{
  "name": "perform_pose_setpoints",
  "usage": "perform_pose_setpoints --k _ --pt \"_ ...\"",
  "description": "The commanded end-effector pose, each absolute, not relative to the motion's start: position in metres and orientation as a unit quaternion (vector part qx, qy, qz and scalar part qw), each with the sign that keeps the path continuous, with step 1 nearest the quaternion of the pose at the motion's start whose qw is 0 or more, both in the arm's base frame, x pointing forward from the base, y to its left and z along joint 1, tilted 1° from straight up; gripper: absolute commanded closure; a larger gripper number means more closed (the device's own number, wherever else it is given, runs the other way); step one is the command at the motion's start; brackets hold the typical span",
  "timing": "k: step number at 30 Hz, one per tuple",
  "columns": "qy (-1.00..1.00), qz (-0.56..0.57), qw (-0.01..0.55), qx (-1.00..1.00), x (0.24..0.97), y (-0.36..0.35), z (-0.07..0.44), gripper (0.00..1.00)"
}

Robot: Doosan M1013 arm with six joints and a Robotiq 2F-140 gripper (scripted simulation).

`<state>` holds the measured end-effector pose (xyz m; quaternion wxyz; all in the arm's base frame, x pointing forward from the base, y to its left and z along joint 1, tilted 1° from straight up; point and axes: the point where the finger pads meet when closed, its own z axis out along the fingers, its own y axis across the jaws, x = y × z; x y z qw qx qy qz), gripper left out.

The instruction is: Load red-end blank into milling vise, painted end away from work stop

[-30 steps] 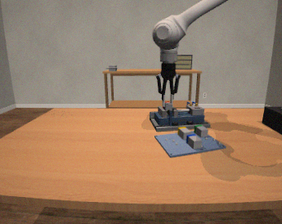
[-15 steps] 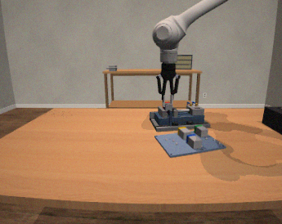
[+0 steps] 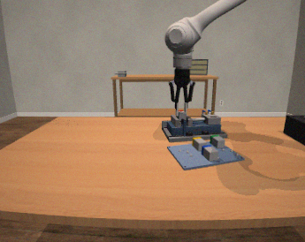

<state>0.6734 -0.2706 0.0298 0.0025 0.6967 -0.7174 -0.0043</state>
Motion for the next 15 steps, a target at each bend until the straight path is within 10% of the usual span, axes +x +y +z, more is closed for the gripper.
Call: perform_pose_setpoints --k 1,15 --pt "-0.717 -0.004 0.002 0.697 0.6737 -0.2701 0.0300 1.00" --pt "-0.717 -0.004 0.002 0.697 0.6750 -0.2682 0.0297 1.00"
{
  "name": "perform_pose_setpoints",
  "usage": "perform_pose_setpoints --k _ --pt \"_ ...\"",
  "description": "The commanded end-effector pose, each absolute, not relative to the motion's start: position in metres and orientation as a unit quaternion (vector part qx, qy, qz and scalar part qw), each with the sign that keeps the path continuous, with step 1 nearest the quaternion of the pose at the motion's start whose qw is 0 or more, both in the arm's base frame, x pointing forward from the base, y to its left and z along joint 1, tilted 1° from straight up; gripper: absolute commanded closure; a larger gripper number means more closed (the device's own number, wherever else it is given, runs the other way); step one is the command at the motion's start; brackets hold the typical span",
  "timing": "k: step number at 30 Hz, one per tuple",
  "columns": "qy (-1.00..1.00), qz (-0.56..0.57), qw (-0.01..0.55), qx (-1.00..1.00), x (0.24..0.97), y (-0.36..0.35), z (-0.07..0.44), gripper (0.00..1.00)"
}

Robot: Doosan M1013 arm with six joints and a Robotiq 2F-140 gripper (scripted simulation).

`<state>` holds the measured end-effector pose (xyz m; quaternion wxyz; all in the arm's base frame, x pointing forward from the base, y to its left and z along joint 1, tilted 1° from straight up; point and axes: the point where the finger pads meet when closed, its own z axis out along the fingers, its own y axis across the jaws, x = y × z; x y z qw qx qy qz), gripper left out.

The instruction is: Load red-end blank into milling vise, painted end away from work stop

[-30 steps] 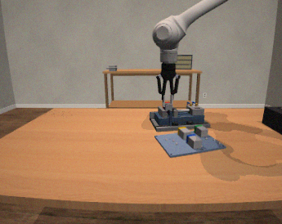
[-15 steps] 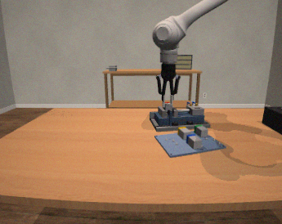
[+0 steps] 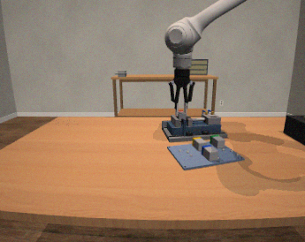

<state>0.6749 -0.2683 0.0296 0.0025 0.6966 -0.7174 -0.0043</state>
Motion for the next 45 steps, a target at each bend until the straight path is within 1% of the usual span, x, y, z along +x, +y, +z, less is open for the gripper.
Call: perform_pose_setpoints --k 1,45 --pt "-0.717 -0.004 0.002 0.697 0.6751 -0.2680 0.0297 1.00" --pt "-0.717 -0.004 0.002 0.697 0.6776 -0.2642 0.0292 1.00"
